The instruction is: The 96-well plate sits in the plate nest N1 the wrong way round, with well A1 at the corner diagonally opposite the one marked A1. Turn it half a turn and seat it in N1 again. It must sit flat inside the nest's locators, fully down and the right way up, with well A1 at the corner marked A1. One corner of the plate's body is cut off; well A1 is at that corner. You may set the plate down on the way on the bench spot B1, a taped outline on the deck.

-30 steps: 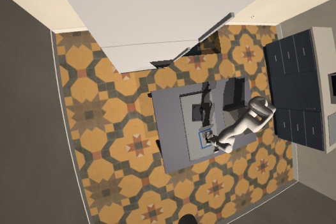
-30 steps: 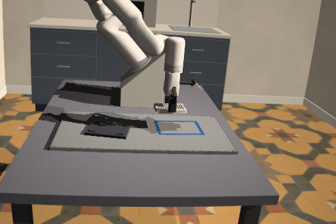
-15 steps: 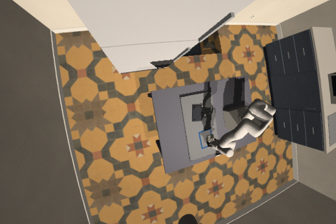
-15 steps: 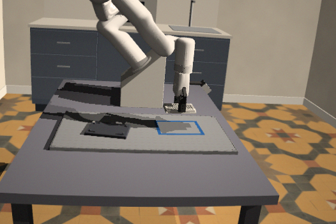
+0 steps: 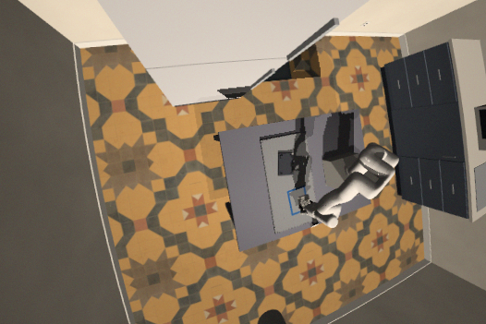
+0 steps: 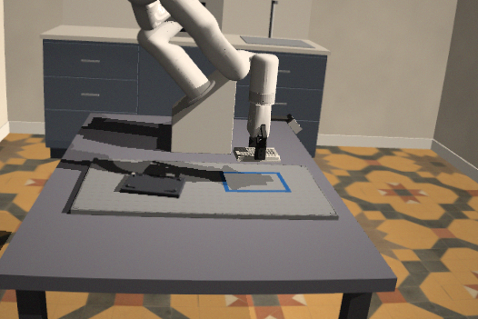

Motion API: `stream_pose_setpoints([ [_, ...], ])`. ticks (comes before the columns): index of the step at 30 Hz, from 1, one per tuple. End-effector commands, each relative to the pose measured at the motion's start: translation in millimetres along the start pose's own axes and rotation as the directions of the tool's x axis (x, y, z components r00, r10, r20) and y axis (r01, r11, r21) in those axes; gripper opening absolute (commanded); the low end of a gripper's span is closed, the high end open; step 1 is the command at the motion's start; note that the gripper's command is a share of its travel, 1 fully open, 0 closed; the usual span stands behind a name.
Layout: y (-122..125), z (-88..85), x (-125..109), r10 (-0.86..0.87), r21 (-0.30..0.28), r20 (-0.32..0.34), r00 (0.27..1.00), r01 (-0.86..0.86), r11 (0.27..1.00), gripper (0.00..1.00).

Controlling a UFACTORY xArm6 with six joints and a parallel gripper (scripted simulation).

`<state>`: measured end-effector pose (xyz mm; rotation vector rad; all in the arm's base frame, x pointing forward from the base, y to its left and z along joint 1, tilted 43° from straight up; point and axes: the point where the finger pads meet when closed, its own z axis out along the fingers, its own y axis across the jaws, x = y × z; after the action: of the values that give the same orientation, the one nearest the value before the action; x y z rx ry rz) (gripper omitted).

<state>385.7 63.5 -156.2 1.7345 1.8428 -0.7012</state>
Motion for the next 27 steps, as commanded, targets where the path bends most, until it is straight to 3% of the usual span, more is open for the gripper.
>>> stream_pose_setpoints([
  [1,1.4,-1.4,0.4,0.001,-0.003,-0.002,1.000,-0.001,1.000,0.00],
  [27,1.4,5.2,0.5,0.001,-0.003,-0.002,1.000,-0.001,1.000,0.00],
])
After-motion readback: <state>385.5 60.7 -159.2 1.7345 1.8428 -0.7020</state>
